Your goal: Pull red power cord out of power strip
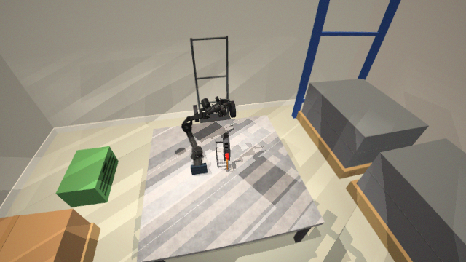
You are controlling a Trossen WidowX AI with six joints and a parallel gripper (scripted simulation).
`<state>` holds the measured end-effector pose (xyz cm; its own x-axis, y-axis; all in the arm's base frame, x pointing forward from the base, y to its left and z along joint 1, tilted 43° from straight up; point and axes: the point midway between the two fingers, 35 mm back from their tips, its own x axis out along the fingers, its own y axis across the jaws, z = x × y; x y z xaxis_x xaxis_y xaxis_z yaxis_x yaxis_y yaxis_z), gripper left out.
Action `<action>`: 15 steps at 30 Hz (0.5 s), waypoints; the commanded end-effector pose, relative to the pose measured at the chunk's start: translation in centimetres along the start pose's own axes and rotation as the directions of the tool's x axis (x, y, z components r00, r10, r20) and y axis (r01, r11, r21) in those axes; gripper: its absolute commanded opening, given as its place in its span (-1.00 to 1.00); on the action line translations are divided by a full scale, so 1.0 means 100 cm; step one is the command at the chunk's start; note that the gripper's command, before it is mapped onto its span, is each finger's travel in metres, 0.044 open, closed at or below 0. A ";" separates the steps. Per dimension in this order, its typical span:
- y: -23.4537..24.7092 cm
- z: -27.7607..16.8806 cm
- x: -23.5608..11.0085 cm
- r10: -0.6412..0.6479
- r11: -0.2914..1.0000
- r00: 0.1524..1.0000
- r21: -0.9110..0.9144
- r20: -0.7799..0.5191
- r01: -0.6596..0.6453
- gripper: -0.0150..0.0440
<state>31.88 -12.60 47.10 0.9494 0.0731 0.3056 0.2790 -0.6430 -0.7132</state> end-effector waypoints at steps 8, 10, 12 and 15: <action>0.148 0.078 0.013 0.387 0.266 0.874 0.871 0.295 -0.412 0.05; 0.167 0.094 0.009 0.431 0.080 0.833 0.905 0.346 -0.417 0.05; 0.185 0.110 0.004 0.468 -0.112 0.785 0.909 0.405 -0.402 0.05; 0.209 0.137 -0.007 0.510 -0.391 0.700 0.859 0.501 -0.330 0.05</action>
<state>38.57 -15.97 29.92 0.9649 0.0566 -0.2563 -0.2419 0.5706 -0.7848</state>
